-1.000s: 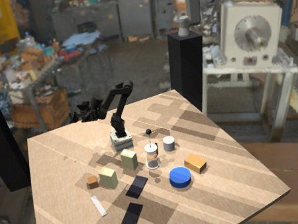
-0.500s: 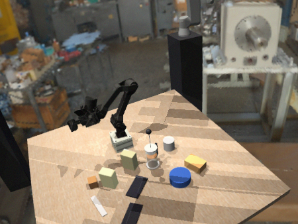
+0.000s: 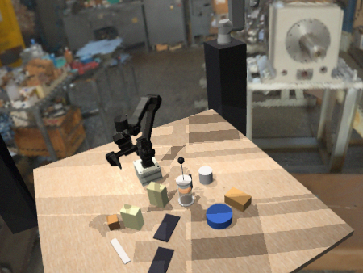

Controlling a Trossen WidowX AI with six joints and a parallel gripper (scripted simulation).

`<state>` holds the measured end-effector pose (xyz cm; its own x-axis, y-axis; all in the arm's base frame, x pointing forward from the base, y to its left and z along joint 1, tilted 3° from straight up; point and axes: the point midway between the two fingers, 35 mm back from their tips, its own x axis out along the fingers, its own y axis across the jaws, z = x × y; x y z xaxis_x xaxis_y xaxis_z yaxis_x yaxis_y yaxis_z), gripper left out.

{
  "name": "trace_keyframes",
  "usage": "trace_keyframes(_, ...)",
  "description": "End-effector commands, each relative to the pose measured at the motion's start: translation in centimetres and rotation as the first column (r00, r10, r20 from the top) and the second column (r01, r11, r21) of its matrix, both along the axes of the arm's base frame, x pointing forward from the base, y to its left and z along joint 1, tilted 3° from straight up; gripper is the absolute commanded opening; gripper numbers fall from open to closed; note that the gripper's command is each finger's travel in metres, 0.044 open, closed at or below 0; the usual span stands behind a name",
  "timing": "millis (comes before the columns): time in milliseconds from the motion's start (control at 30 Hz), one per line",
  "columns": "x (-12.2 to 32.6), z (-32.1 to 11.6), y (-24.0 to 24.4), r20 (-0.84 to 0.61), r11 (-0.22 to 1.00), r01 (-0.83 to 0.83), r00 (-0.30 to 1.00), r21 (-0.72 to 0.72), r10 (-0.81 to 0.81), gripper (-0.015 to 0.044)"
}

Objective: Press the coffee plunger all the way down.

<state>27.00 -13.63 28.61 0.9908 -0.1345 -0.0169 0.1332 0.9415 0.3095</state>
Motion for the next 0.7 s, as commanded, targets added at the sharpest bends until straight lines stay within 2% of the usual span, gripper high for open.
trace_keyframes(0,0.9,0.5,3.8,-0.060,0.997,-0.078,0.995,-0.019,0.077,0.0440)
trace_keyframes(233,0.3,0.4,11.7,-0.221,0.961,-0.267,0.943,-0.067,0.247,0.0440)
trace_keyframes(433,-2.9,0.0,17.5,-0.363,0.887,-0.445,0.852,-0.126,0.376,0.0440)
trace_keyframes(567,-5.9,-0.5,20.0,-0.454,0.812,-0.558,0.777,-0.173,0.437,0.0440)
trace_keyframes(667,-6.5,-0.7,20.3,-0.469,0.797,-0.576,0.763,-0.182,0.445,0.0440)
